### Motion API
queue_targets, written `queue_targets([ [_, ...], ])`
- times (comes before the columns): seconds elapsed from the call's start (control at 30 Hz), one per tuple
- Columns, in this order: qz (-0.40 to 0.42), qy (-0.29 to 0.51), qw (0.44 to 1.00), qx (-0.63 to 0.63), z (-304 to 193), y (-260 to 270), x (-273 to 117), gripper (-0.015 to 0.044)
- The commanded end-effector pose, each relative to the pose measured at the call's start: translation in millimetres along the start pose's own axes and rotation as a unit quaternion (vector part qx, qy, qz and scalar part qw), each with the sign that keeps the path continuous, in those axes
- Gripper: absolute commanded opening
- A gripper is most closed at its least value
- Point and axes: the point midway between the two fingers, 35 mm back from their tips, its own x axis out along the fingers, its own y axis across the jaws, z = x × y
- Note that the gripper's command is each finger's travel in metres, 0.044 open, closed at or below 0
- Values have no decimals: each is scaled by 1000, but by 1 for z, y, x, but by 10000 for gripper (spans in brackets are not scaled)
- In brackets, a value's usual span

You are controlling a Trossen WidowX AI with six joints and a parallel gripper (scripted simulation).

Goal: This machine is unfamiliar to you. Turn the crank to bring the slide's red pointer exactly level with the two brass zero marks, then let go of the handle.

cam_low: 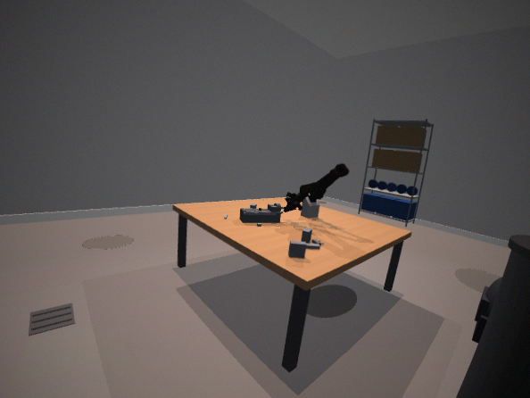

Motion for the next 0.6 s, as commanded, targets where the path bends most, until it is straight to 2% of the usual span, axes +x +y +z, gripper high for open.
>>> queue_targets([
  [0.0, 3, 3, 1000, -1, -6, 3, 6, 0],
  [0.57, 2, 3, 1000, -1, -27, -11, 26, 0],
])
